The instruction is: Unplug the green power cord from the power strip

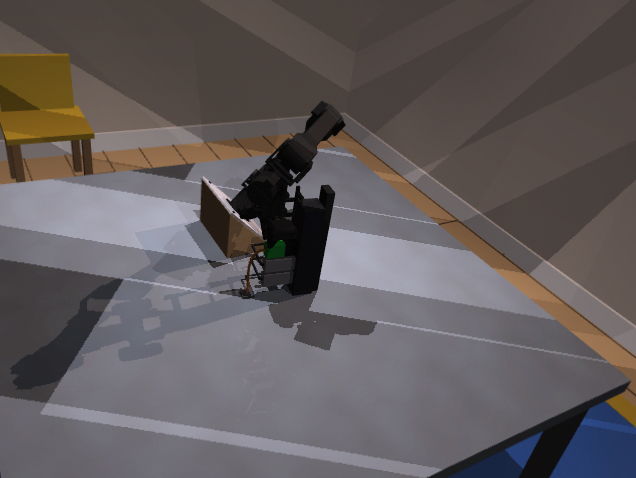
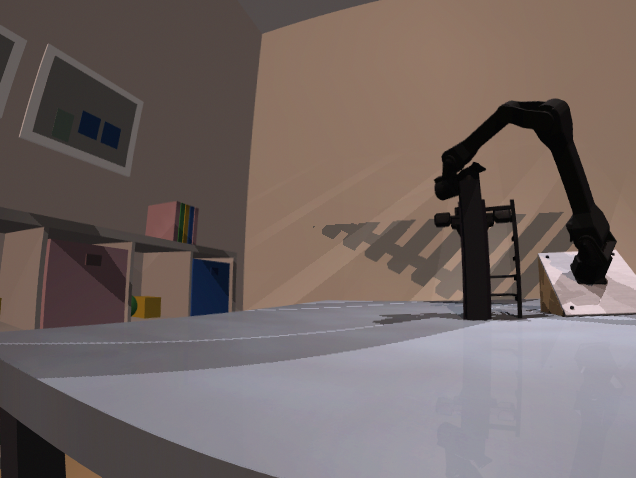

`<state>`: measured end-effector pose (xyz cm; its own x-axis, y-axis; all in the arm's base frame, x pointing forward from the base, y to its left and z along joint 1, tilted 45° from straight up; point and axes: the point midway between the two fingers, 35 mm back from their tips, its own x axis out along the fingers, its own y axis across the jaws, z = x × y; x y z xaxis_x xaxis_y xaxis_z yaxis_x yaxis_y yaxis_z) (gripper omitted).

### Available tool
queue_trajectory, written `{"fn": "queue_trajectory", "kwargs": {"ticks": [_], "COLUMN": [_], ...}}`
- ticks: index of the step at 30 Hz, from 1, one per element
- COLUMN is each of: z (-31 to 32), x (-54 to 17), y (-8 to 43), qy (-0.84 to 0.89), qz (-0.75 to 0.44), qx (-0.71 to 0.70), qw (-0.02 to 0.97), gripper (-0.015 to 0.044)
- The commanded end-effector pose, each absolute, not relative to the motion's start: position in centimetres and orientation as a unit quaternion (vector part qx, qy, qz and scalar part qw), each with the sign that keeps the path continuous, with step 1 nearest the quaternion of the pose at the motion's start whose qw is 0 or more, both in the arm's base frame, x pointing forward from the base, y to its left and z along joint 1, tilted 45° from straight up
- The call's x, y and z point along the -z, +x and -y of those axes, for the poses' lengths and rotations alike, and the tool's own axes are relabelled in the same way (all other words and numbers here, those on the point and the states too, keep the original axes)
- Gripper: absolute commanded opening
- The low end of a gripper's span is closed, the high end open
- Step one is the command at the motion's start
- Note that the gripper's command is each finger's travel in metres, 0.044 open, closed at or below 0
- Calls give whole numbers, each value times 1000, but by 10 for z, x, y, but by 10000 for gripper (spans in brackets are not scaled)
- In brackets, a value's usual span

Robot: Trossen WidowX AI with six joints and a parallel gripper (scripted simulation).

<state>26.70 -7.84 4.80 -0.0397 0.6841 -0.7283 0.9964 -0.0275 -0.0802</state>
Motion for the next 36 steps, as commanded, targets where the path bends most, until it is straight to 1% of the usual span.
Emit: {"fn": "queue_trajectory", "kwargs": {"ticks": [1,23,27,36], "z": [70,61,64,64], "x": [-52,-44,-45,-45], "y": [265,265,266,266], "qy": [646,646,645,645], "qz": [-653,-653,-652,-652], "qx": [311,311,311,311], "qw": [245,245,249,249], "gripper": [160,160,55,0]}}
